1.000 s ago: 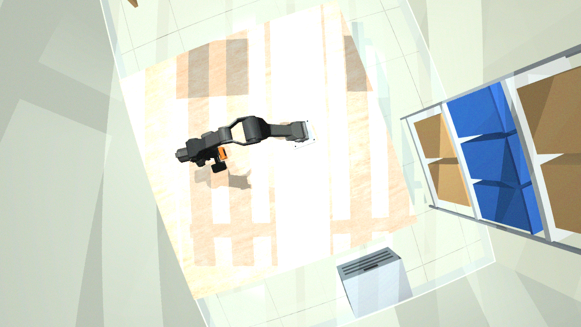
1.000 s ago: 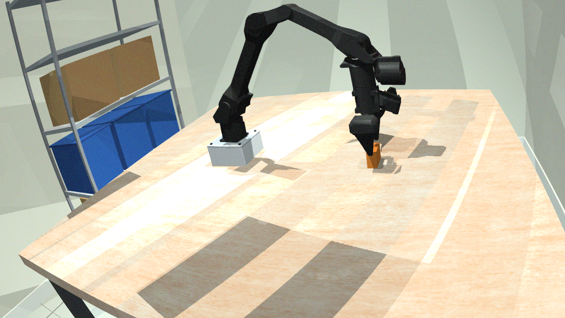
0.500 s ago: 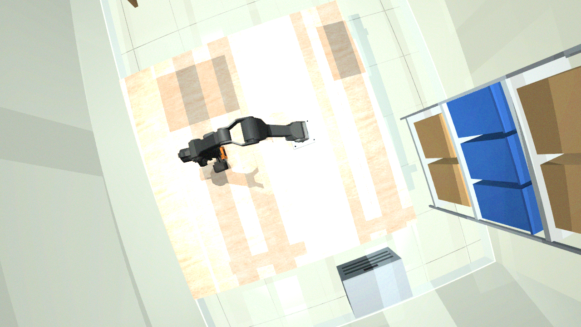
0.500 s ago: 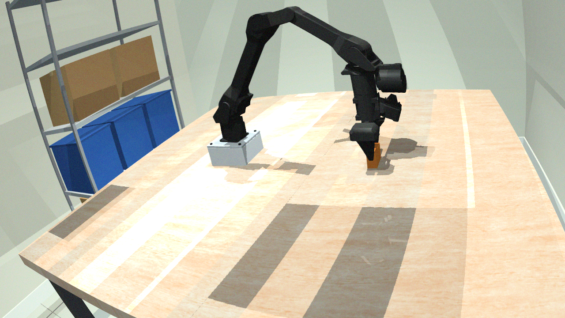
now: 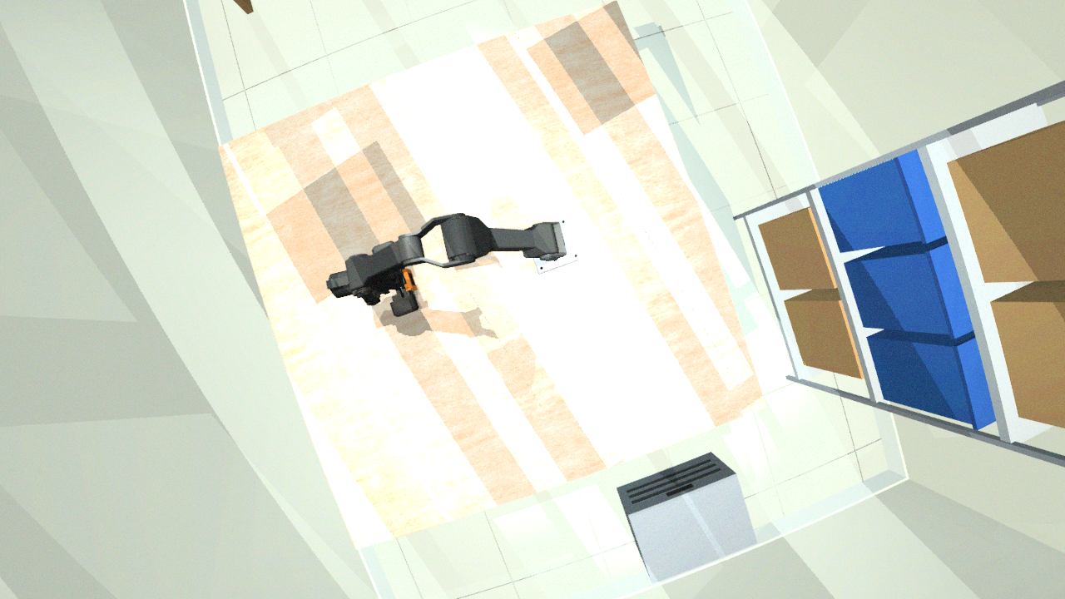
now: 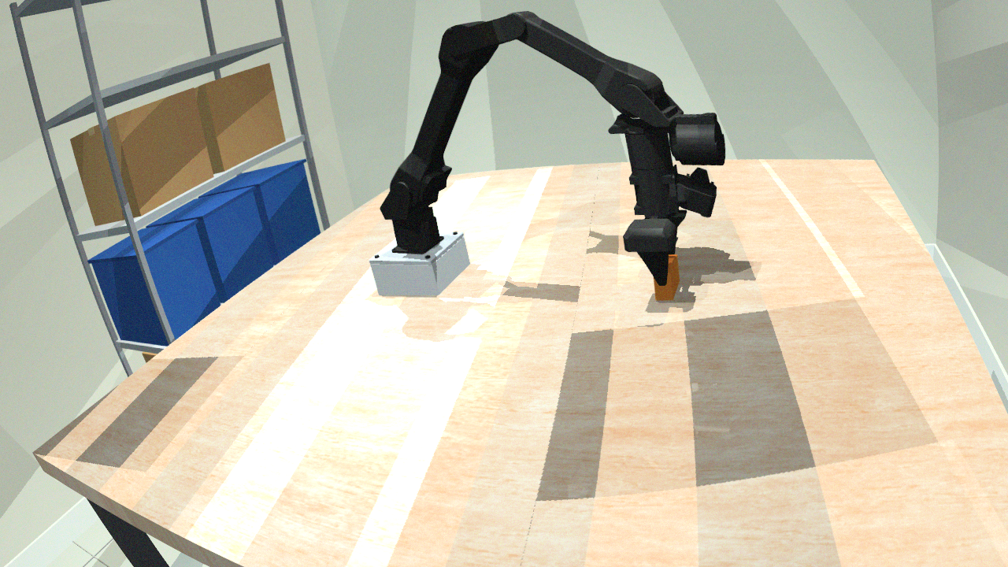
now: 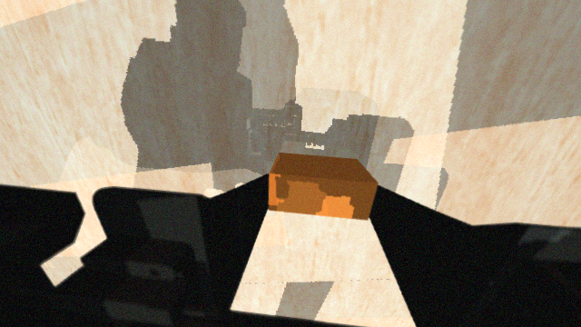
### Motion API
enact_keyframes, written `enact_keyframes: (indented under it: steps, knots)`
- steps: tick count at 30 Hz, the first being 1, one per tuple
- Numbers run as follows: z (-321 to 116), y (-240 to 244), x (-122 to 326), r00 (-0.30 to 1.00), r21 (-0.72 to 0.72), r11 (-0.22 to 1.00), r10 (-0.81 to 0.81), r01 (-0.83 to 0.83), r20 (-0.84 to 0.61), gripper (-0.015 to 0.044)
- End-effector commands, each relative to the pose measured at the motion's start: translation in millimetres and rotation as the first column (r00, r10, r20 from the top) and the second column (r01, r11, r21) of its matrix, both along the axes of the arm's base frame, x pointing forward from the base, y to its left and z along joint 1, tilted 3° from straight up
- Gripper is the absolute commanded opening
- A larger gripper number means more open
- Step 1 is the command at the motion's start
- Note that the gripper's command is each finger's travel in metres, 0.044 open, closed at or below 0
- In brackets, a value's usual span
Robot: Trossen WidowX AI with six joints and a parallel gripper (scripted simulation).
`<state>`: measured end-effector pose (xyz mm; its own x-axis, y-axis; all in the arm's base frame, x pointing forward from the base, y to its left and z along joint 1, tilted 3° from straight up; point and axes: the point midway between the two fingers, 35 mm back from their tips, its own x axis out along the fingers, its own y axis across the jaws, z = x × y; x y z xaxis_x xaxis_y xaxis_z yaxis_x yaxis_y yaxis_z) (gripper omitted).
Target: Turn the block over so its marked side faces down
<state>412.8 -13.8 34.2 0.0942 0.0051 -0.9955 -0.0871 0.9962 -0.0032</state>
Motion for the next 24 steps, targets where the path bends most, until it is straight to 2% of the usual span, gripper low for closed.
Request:
enact_keyframes:
  steps: [1, 5, 11, 16, 24]
  knots:
    - [-0.6, -0.5, 0.0, 1.0, -0.004, 1.0, -0.002, 0.002, 0.0, 0.0189]
    - [-0.6, -0.5, 0.0, 1.0, -0.004, 1.0, -0.002, 0.002, 0.0, 0.0162]
    - [28.2, -0.6, -2.5, 1.0, -0.004, 1.0, -0.002, 0.002, 0.0, 0.0005]
    - [28.7, -0.6, -2.2, 1.0, -0.003, 1.0, -0.003, 0.003, 0.009, 0.0]
    - [21.6, -1.0, 2.0, 0.993, 0.009, 1.0, -0.007, 0.005, 0.121, 0.0]
